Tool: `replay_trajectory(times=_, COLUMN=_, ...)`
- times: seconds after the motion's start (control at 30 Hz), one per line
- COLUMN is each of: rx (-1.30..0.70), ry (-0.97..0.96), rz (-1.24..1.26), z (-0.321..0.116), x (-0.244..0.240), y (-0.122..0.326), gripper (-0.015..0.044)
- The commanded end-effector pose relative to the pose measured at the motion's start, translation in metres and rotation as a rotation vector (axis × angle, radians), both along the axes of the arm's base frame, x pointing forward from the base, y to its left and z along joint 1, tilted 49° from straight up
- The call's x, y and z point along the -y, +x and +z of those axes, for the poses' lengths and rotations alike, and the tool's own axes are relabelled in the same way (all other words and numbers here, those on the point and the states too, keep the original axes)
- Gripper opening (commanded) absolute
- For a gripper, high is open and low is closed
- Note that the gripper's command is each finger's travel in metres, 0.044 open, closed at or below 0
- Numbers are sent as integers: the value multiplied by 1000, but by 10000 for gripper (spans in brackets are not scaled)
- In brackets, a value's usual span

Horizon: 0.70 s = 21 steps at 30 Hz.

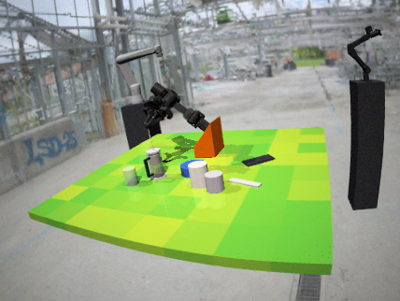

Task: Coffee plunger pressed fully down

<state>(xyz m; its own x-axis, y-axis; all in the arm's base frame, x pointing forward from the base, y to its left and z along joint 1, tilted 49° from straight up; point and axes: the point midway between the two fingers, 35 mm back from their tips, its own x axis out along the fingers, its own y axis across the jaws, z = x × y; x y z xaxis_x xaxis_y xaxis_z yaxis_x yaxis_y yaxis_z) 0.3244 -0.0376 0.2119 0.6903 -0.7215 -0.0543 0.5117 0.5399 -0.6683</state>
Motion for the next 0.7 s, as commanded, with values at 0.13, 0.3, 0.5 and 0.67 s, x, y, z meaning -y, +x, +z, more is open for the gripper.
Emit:
replay_trajectory(times=0.13, rx=-4, ry=-4, rz=4, z=0, x=0, y=1, gripper=121)
replay_trajectory(times=0.3, rx=-4, ry=-4, rz=4, z=-1, x=1, y=1, gripper=121)
replay_trajectory(times=0.5, rx=-5, ry=-3, rz=4, z=-7, x=7, y=2, gripper=121)
replay_trajectory(times=0.67, rx=-5, ry=-2, rz=4, z=-13, x=13, y=3, gripper=121)
